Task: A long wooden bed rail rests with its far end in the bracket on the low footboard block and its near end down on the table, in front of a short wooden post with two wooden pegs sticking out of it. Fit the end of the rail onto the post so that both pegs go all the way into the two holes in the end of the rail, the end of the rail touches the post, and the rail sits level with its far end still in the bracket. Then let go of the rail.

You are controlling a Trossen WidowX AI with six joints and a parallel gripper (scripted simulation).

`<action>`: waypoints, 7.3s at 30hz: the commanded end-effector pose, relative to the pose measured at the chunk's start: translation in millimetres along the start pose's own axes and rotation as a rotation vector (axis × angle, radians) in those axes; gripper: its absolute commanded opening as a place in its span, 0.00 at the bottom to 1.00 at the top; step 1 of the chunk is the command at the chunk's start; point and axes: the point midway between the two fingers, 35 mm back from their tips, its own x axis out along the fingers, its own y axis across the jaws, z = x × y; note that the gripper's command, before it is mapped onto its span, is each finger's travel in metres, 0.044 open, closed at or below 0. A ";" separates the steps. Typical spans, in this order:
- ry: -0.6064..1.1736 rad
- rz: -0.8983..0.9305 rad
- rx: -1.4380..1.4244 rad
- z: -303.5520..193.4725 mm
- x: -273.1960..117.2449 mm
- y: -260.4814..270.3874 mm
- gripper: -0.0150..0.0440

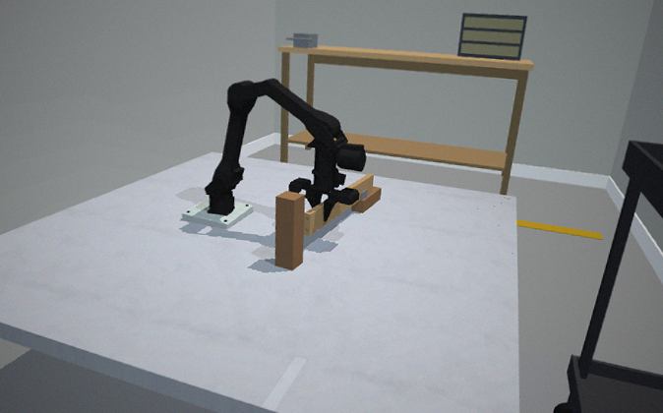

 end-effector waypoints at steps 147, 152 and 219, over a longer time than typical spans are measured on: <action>0.002 -0.007 0.000 -33.1 -2.8 -3.4 0.25; 0.002 -0.007 0.000 -34.6 -2.8 -3.3 0.25; 0.004 -0.007 0.000 -55.6 -2.7 -3.0 0.25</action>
